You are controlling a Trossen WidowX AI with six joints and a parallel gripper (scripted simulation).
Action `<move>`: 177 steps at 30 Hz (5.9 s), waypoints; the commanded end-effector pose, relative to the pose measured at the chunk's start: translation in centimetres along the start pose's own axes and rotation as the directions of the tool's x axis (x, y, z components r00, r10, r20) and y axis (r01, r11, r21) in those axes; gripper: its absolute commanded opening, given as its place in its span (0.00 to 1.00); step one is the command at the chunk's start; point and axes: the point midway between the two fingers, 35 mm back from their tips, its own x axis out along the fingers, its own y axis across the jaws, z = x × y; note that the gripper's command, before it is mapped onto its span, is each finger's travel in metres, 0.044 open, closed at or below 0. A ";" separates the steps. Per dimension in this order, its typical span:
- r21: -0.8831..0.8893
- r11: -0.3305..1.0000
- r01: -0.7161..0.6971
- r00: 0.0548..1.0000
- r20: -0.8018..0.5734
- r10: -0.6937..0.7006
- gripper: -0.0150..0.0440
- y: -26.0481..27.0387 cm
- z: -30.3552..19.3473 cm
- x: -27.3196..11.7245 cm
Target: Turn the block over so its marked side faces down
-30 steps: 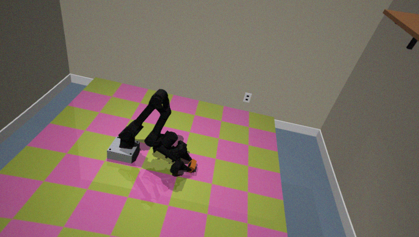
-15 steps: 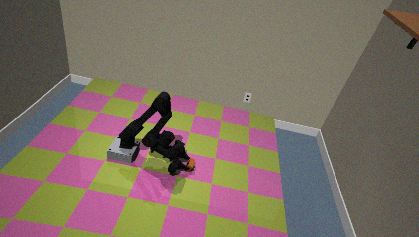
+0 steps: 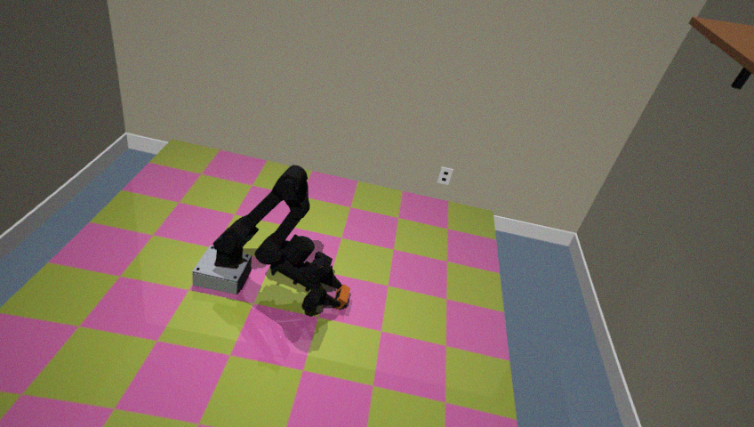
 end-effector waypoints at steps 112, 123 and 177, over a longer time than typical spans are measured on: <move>-0.016 1.000 -0.008 0.423 -0.906 -0.012 1.00 0.1 7.4 -0.8; -0.016 1.000 -0.008 0.423 -0.906 -0.012 1.00 0.1 6.0 -0.2; -0.016 1.000 -0.008 0.423 -0.906 -0.011 0.32 0.1 4.8 0.4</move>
